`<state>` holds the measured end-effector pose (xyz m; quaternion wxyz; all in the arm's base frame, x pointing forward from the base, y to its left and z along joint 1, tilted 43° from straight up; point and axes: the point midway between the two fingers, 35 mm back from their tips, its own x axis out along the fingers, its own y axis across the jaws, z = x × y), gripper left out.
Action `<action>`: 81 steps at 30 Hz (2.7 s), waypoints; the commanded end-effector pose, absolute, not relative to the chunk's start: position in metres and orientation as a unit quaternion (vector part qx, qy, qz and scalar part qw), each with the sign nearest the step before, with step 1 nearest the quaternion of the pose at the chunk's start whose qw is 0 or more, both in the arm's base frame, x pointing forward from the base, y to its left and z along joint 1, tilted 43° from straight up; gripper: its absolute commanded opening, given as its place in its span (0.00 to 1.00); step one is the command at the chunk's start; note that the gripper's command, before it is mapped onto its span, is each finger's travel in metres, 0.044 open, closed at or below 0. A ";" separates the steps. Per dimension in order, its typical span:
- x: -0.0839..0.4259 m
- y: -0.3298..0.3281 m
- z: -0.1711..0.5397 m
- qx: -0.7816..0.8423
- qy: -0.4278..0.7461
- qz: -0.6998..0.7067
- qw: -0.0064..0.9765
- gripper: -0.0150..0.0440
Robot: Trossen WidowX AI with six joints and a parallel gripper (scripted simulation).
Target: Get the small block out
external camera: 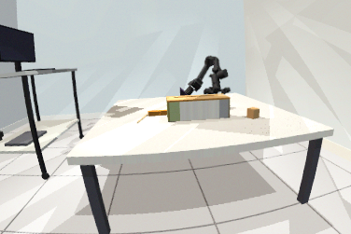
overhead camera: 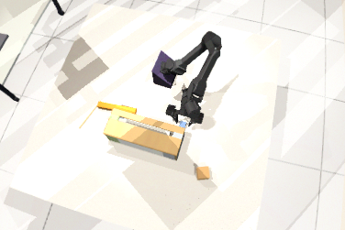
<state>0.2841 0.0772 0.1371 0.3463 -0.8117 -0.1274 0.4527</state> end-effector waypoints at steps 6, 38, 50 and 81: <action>0.287 0.085 0.125 -0.810 -0.124 0.455 0.347 0.74; 0.292 0.112 0.095 -0.810 -0.125 0.454 0.349 0.51; 0.290 0.092 0.115 -0.810 -0.125 0.456 0.347 0.25; 0.271 0.053 0.137 -0.600 0.067 0.488 0.630 0.25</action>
